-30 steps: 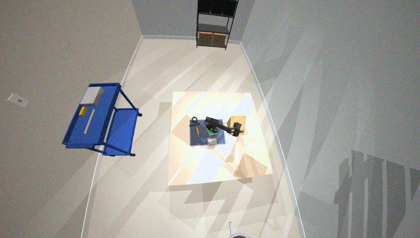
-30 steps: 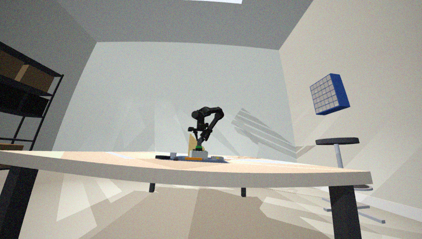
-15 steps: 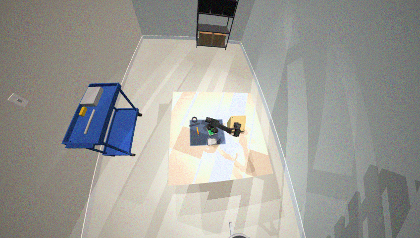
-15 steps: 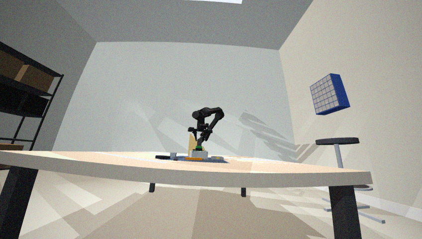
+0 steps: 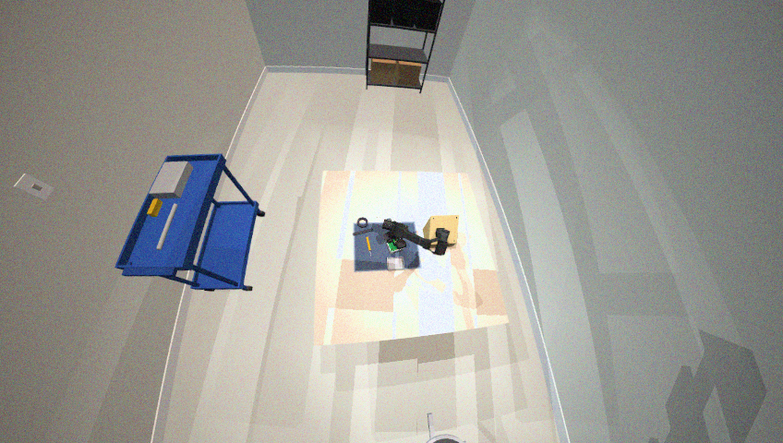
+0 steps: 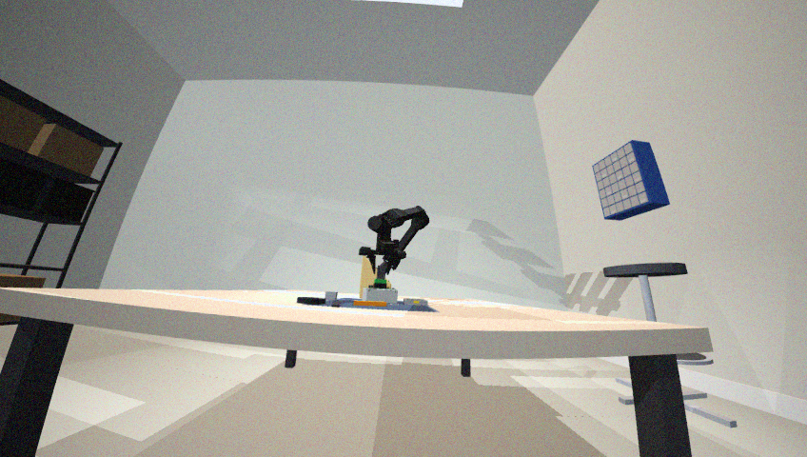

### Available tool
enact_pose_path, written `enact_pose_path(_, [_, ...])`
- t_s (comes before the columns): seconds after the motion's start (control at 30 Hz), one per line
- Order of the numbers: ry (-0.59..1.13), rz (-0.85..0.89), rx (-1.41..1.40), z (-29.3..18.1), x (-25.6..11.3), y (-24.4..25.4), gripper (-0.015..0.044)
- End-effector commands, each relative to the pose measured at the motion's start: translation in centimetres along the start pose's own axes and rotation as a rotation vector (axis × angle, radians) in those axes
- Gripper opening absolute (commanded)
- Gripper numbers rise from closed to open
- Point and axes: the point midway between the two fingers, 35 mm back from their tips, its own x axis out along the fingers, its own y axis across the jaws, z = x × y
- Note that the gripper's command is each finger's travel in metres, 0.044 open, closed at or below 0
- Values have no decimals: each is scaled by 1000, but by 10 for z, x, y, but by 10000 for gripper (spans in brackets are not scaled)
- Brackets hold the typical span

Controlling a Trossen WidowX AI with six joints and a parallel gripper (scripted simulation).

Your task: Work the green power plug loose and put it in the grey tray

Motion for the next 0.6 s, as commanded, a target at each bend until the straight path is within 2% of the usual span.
enact_pose_path(0.0, [1,4,8,-1,3,0,249])
enact_pose_path(0.3, [1,4,8,-1,3,0,13])
enact_pose_path(0.57, [1,4,8,-1,3,0,0])
